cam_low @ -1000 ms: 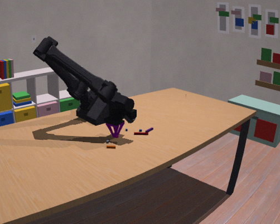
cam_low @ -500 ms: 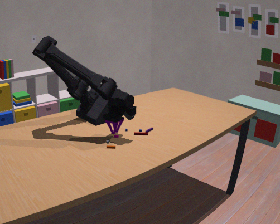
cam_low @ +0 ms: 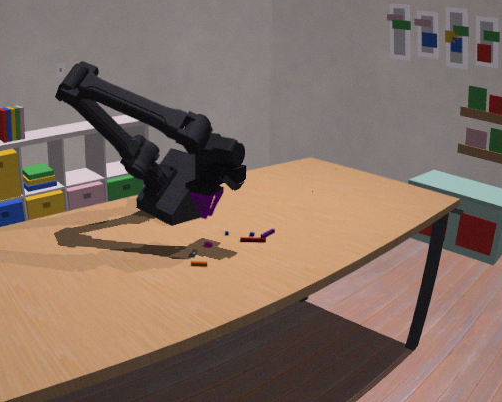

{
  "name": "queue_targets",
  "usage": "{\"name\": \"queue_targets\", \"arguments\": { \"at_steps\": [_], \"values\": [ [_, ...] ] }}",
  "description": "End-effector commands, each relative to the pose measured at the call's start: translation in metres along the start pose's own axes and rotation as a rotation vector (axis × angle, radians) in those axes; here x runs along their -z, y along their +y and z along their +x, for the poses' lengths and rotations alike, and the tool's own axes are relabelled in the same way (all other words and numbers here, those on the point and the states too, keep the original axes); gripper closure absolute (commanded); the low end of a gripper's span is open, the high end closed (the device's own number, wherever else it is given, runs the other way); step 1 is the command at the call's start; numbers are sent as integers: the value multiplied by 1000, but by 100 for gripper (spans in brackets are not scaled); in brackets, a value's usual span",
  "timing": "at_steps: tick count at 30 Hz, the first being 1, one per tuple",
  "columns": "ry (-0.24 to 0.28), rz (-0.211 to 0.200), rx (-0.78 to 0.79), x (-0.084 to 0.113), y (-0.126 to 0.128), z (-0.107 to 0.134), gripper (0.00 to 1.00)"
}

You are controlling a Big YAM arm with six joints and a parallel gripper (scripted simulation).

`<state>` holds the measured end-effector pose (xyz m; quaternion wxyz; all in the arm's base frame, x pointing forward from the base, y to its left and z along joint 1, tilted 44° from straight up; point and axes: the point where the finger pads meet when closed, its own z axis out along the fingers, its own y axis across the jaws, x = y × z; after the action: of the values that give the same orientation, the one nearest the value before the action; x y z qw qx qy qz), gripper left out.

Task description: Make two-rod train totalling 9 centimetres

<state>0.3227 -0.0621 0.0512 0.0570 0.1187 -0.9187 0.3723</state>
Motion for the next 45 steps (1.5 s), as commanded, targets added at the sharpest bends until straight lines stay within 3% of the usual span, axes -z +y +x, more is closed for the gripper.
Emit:
{"name": "queue_targets", "arguments": {
  "at_steps": [1, 5, 6, 27, 30, 34, 36, 39, 41, 45],
  "values": [
    [-51, -1, -52, 27, -8, -16, 77],
    [-6, -2, -35, 14, -2, -4, 77],
    [-5, -2, -36, 14, -2, -4, 0],
    [-6, -2, -34, 14, -3, -4, 0],
    [-50, -1, 16, 22, 5, -30, 0],
    [-51, 0, 195, 17, 37, -64, 0],
    [-51, 0, 195, 17, 37, -64, 0],
    [-52, 2, 341, 11, 67, -89, 0],
    [-52, 2, 341, 11, 67, -89, 0],
    [-51, 5, 448, 4, 91, -105, 0]
  ]
}}
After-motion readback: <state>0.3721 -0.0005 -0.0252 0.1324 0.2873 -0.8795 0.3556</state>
